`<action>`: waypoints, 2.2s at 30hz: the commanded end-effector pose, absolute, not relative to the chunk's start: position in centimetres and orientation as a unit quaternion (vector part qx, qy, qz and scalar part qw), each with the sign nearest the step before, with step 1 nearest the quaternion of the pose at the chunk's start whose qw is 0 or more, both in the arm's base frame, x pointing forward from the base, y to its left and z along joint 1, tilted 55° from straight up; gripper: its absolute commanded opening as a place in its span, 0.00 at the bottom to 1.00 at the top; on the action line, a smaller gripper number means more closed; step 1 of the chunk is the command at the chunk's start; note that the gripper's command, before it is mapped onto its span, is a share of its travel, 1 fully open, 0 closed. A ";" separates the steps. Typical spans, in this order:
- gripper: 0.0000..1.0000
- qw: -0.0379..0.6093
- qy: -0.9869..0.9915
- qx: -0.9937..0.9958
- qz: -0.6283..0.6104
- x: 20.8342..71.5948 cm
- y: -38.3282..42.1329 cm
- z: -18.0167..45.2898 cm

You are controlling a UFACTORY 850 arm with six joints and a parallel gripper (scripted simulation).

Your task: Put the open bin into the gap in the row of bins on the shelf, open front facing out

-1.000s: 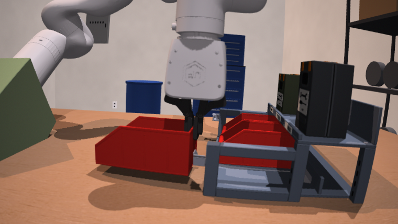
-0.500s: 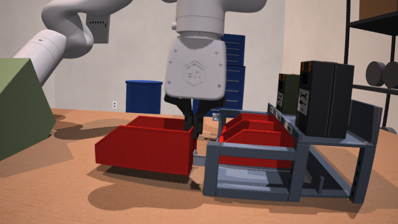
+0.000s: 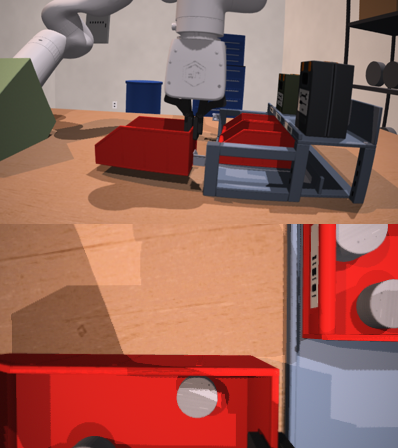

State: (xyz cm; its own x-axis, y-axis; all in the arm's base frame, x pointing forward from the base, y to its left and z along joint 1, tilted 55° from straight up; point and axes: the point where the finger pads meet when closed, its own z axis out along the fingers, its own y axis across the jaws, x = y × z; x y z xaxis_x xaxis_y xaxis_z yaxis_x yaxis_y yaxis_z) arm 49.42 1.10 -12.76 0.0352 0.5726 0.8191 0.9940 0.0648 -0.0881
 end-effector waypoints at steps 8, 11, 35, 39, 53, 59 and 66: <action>0.00 0.364 -0.632 -0.620 -0.289 49.5 1.1 -12.7; 0.00 0.364 -0.632 -0.620 -0.289 49.5 1.1 -12.8; 0.00 0.364 -0.632 -0.620 -0.289 50.5 1.2 -12.9; 0.00 0.364 -0.632 -0.620 -0.289 50.5 1.2 -12.9; 0.00 0.364 -0.632 -0.620 -0.289 51.5 1.2 -13.0; 0.00 0.364 -0.632 -0.620 -0.289 51.5 1.2 -13.0; 0.00 0.364 -0.632 -0.620 -0.289 52.4 1.3 -13.0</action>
State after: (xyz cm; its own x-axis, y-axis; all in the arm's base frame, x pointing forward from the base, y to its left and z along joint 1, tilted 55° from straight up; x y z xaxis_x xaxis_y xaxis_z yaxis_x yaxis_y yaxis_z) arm 51.66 1.35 -13.03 0.0354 0.5726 0.8191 0.9940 0.0647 -0.0882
